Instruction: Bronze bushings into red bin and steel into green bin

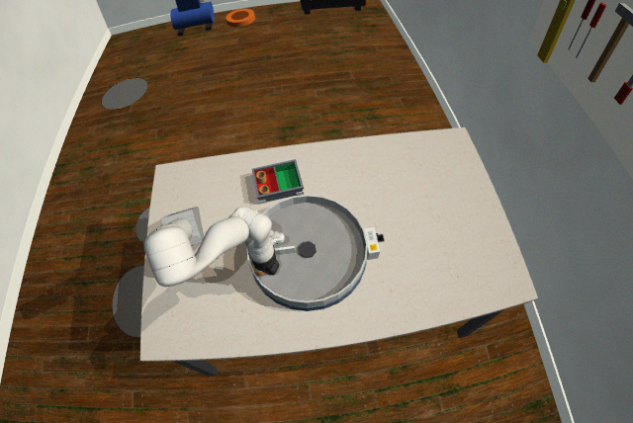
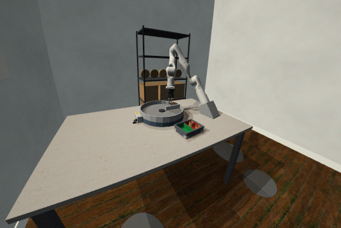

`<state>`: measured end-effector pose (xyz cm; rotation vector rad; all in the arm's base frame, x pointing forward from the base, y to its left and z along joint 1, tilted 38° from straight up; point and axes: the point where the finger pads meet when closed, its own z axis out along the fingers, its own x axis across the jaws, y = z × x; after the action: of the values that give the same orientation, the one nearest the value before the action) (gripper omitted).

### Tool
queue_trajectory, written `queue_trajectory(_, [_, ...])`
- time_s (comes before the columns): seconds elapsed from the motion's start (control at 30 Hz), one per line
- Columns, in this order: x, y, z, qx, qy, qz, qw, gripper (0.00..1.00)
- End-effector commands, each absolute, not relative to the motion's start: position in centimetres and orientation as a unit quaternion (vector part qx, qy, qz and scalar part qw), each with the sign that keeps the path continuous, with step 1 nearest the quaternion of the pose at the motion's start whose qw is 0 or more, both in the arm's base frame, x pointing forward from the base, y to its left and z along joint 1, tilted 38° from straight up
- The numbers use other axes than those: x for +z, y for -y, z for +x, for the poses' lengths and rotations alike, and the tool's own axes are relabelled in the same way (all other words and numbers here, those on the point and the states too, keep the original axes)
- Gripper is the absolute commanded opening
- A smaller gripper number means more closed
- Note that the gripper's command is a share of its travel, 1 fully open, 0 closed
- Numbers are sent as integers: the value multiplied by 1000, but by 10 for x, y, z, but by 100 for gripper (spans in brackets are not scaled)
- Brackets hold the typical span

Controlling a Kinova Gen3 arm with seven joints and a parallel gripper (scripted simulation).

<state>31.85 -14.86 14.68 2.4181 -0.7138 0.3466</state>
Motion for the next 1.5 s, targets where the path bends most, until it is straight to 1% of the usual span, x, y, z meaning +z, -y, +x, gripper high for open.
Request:
queue_trajectory(0.0, [142,153,319,131,271,907,294,45])
queue_trajectory(1.37, [136,159,320,132,271,907,294,45])
queue_trajectory(1.4, [137,157,319,130,270,907,295,0])
queue_trajectory(1.47, [137,157,319,130,270,907,295,0])
